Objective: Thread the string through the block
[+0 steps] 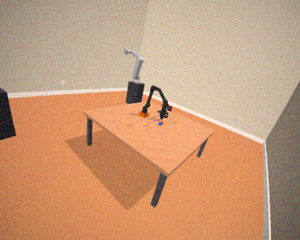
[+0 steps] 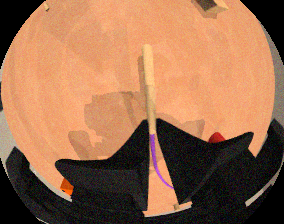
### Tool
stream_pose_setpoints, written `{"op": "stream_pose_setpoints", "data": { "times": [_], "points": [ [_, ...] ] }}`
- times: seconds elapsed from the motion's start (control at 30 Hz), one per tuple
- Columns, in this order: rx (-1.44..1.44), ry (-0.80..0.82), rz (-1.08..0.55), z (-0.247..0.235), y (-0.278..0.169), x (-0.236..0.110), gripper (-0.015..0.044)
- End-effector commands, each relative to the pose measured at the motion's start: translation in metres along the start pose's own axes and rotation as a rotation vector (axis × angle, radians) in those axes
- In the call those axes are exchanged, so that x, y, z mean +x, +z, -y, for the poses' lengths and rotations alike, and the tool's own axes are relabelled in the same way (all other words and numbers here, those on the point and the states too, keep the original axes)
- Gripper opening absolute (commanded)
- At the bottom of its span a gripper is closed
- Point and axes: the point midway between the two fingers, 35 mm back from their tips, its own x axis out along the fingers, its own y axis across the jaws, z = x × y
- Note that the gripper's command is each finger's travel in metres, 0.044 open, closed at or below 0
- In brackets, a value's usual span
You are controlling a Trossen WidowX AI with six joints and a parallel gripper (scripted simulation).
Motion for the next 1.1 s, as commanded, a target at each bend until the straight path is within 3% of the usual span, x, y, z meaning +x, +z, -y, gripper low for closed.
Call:
{"op": "stream_pose_setpoints", "data": {
  "times": [0.0, 1.07],
  "points": [
    [-0.001, -0.005, 0.005, 0.001, 0.001, -0.006, 0.0],
    [-0.001, -0.004, 0.005, 0.0, 0.0, -0.047, 0.0]
  ]
}}
